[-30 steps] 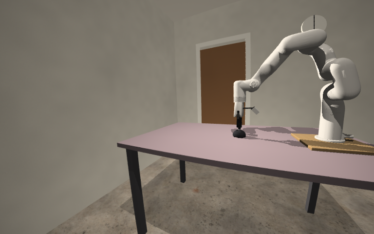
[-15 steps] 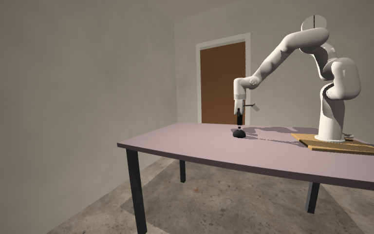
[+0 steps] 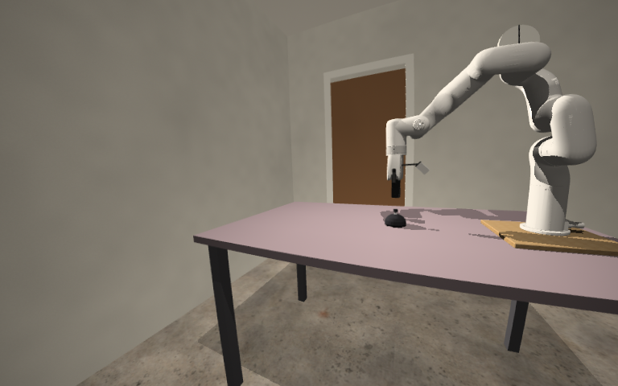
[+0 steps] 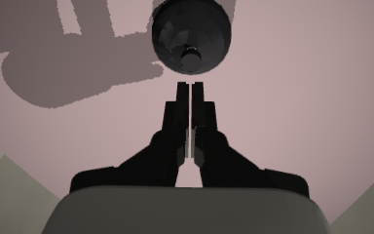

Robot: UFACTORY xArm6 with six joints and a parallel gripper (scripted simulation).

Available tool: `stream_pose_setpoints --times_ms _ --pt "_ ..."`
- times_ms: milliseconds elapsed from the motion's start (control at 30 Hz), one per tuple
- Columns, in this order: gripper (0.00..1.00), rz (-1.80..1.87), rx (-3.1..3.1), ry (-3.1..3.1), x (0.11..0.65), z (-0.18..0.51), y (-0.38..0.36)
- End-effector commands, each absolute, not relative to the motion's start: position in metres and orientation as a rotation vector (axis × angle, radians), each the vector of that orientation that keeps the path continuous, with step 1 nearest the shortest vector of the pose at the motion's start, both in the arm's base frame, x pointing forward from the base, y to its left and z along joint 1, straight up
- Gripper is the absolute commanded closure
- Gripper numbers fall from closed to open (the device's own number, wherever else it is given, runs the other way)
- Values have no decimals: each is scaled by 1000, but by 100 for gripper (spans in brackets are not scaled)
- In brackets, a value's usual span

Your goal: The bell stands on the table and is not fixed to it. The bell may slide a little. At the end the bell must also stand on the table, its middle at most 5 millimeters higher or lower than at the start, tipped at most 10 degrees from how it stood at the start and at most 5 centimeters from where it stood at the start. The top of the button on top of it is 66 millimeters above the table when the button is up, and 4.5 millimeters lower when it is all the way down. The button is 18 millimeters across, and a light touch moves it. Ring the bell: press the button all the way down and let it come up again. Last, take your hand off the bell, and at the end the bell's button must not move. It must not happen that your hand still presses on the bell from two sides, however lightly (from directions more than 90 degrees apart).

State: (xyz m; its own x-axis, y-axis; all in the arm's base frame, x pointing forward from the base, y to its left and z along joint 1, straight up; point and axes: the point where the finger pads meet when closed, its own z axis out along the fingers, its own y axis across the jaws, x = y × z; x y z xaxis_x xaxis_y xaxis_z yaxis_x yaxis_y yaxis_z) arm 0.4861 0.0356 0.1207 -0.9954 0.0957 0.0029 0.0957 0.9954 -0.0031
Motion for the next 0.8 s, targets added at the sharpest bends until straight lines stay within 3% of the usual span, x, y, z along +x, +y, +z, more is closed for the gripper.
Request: stream_pose_setpoints --times_ms 0,767 --pt "100 4 -151 -3139 487 133 36" --pt "100 4 -151 -3139 487 137 36"
